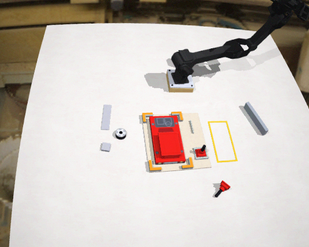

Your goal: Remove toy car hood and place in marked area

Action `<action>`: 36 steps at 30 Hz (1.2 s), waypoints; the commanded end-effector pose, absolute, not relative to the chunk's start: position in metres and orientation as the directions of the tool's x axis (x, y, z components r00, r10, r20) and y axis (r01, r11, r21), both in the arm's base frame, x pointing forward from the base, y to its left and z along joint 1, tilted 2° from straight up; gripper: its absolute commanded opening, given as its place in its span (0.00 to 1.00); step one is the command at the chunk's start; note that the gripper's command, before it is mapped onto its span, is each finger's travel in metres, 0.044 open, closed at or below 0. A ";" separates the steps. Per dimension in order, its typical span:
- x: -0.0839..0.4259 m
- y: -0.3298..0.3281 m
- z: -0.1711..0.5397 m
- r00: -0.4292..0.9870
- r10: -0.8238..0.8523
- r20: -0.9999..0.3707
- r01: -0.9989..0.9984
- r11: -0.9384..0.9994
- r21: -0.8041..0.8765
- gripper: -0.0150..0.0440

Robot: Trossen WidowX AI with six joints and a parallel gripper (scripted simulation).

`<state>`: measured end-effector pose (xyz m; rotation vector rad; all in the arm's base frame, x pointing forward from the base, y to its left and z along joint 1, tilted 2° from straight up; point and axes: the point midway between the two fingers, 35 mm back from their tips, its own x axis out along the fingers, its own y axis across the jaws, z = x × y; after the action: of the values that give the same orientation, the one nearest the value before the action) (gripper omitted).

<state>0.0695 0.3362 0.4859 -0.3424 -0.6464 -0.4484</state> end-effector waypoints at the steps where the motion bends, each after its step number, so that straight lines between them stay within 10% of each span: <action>1: 0.069 0.335 0.486 0.709 -0.292 0.642 0.499 0.851 -0.165 0.67; 9: 0.063 0.292 0.514 0.716 -0.348 0.605 0.503 0.859 -0.101 1.00; 36: 0.071 0.066 0.554 0.779 -0.565 0.272 0.483 0.817 0.313 1.00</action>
<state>0.0676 0.0890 0.5534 0.1709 -0.3886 -0.5663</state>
